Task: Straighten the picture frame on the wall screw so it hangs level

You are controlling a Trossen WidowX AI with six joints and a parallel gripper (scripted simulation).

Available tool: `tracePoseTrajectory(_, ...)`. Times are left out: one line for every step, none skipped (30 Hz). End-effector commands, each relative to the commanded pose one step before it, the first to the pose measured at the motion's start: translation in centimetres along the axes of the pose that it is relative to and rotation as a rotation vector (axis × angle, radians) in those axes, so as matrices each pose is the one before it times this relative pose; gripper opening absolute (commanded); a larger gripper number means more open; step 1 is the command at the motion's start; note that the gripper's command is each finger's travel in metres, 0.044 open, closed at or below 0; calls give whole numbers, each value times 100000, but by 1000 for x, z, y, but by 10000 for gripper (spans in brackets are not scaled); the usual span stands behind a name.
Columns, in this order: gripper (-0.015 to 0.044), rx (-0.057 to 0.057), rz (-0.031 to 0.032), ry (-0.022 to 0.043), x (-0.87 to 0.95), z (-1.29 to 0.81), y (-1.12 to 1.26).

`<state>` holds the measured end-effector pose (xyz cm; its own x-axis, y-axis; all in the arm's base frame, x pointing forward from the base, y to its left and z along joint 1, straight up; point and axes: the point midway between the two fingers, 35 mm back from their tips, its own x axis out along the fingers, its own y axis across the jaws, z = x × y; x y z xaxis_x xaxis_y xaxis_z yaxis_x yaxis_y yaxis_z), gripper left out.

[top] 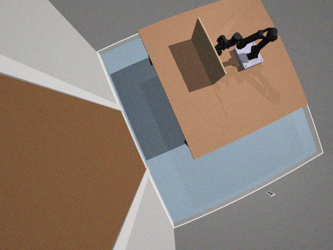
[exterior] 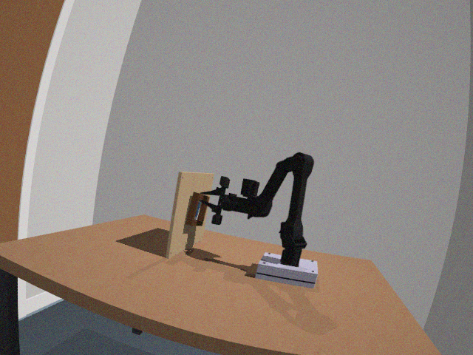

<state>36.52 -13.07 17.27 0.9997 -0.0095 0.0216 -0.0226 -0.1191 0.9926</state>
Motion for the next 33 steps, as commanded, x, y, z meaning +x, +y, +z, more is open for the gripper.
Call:
tracePoseTrajectory(100,-557,134,-366,21,70,41)
tracePoseTrajectory(93,0,0,0,0,0,0)
tracePoseTrajectory(87,0,0,0,0,0,0)
tracePoseTrajectory(80,0,0,0,0,0,0)
tracePoseTrajectory(73,0,0,0,0,0,0)
tracePoseTrajectory(67,0,0,0,0,0,0)
tracePoseTrajectory(40,0,0,0,0,0,0)
tracePoseTrajectory(14,0,0,0,0,0,0)
tracePoseTrajectory(0,0,0,0,0,0,0)
tracePoseTrajectory(0,0,0,0,0,0,0)
tracePoseTrajectory(0,0,0,0,0,0,0)
tracePoseTrajectory(0,0,0,0,0,0,0)
tracePoseTrajectory(0,0,0,0,-1,-4,0)
tracePoseTrajectory(0,0,0,0,-2,-6,3)
tracePoseTrajectory(0,0,0,0,-2,-7,7)
tracePoseTrajectory(0,0,0,0,-2,-7,11)
tracePoseTrajectory(0,0,0,0,-2,-7,16)
tracePoseTrajectory(0,0,0,0,-2,-7,22)
tracePoseTrajectory(0,0,0,0,-1,-6,23)
tracePoseTrajectory(0,0,0,0,-1,-6,27)
tracePoseTrajectory(0,0,0,0,-1,-6,26)
tracePoseTrajectory(0,0,0,0,-1,-5,29)
tracePoseTrajectory(0,0,0,0,-1,-4,27)
tracePoseTrajectory(0,0,0,0,-1,-4,29)
tracePoseTrajectory(0,0,0,0,0,-2,23)
tracePoseTrajectory(0,0,0,0,0,-2,23)
tracePoseTrajectory(0,0,0,0,0,-1,18)
tracePoseTrajectory(0,0,0,0,0,0,14)
tracePoseTrajectory(0,0,0,0,0,0,12)
tracePoseTrajectory(0,0,0,0,0,0,12)
tracePoseTrajectory(0,0,0,0,0,0,12)
tracePoseTrajectory(0,0,0,0,0,0,12)
tracePoseTrajectory(0,0,0,0,0,0,12)
